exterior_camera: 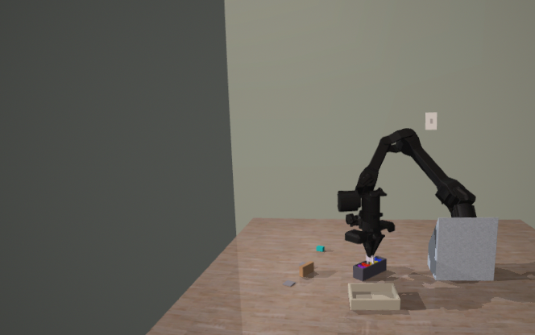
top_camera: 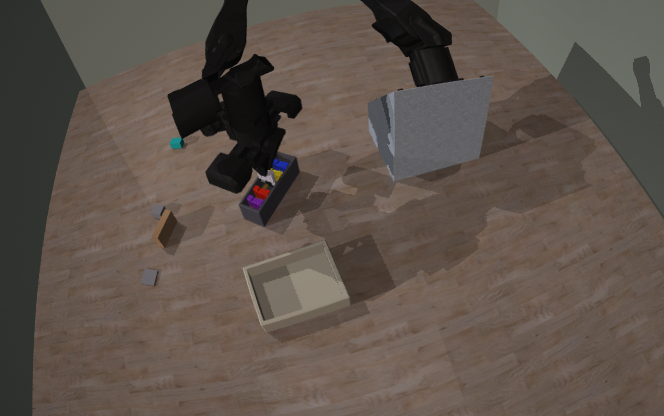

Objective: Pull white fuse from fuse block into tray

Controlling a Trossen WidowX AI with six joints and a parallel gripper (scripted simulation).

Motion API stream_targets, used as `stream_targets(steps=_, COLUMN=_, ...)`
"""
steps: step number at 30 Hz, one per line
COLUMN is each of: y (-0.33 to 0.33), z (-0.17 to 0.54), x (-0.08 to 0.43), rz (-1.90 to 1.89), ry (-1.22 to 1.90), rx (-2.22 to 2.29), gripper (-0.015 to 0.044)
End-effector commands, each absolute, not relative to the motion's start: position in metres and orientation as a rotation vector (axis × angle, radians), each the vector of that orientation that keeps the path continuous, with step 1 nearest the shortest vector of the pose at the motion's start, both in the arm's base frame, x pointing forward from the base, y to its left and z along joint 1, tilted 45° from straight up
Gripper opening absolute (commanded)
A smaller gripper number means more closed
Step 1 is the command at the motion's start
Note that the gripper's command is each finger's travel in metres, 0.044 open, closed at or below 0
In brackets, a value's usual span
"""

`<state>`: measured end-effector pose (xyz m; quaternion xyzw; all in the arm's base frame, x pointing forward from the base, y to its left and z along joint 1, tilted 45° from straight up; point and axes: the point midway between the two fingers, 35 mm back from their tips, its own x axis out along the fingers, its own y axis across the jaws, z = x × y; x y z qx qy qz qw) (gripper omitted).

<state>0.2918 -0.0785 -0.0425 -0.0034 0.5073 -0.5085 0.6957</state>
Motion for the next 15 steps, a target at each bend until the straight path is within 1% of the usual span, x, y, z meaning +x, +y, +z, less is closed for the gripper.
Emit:
stream_targets(steps=1, y=-0.0756, z=-0.0407, x=0.2929, rz=-1.131, ry=1.130, rx=-0.001, gripper=0.0000)
stream_targets(steps=15, y=-0.0708, z=-0.0358, x=0.2928, rz=-1.131, ry=1.130, rx=-0.002, gripper=0.0000)
